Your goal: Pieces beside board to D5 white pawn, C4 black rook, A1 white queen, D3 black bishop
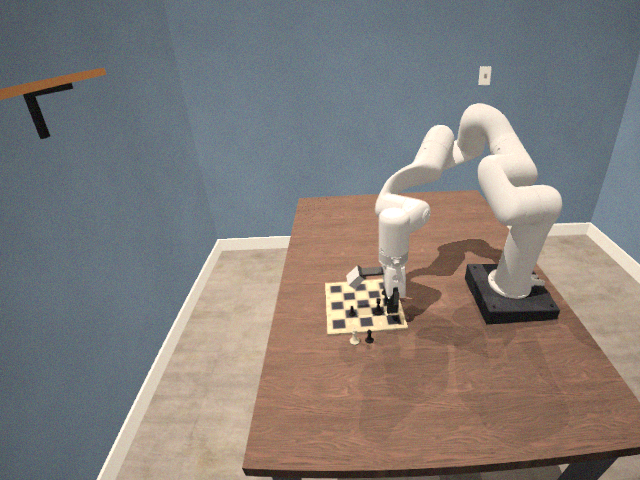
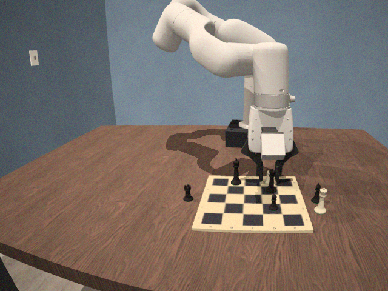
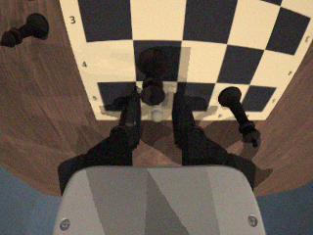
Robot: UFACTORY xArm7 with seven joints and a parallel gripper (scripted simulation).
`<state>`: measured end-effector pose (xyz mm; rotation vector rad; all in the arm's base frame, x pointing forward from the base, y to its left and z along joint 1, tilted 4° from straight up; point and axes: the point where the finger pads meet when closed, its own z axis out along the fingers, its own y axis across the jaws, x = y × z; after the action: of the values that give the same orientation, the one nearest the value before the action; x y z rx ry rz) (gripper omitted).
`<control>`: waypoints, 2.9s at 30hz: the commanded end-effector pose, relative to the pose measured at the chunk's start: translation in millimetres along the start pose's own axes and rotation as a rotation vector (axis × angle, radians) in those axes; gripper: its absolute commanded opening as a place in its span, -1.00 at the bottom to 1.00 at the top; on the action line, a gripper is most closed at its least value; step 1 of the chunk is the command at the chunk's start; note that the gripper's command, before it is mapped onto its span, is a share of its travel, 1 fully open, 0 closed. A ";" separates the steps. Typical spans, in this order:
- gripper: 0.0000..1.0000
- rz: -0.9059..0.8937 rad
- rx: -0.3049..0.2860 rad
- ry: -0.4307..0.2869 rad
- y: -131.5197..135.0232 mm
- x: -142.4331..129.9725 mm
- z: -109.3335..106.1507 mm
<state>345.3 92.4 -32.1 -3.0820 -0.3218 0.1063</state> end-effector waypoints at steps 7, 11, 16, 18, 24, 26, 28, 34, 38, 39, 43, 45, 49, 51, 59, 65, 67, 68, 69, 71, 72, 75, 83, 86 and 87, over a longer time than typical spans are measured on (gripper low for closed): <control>-0.31 0.000 0.000 0.004 -0.1 1.2 -27.2; -0.31 0.000 0.000 0.004 -0.1 1.1 -49.0; -0.31 0.000 0.000 0.004 -0.1 1.0 -73.7; -0.31 0.000 0.000 0.004 -0.1 1.0 -73.7; -0.31 0.000 0.000 0.004 -0.1 1.0 -87.8; -0.31 0.000 0.000 0.004 -0.1 0.9 -88.6; 1.00 0.000 0.000 0.004 -0.1 0.9 -88.6; 1.00 0.000 0.000 0.004 -0.1 0.9 -88.6; 1.00 0.000 0.000 0.004 -0.1 0.9 -88.6; 1.00 0.000 0.000 0.004 -0.1 0.9 -88.6; 1.00 0.000 0.000 0.004 -0.1 0.9 -88.6; 1.00 0.000 0.000 0.004 -0.1 0.9 -88.6; 1.00 0.003 0.000 0.003 0.0 1.1 -88.5; 1.00 0.009 0.000 0.003 0.4 1.3 -88.4; 1.00 0.258 0.006 -0.010 15.4 11.0 -84.7; 1.00 0.626 0.009 -0.025 51.0 30.7 -78.1; 1.00 0.743 0.010 -0.028 67.2 38.4 -76.2; 1.00 0.743 0.010 -0.028 67.2 38.4 -76.2; 1.00 0.743 0.010 -0.028 67.2 38.4 -76.2; 1.00 0.959 0.009 -0.030 84.8 45.9 -74.7; 1.00 0.995 0.010 -0.030 93.9 49.5 -74.2; 1.00 1.147 0.011 -0.030 120.8 59.2 -73.6; 1.00 1.623 0.016 -0.018 170.9 73.3 -76.1; 1.00 1.680 0.016 -0.016 173.6 73.9 -76.4; 1.00 1.843 0.017 -0.013 175.5 74.3 -76.6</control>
<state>454.7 -62.1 30.5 -2.4014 2.0207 0.1622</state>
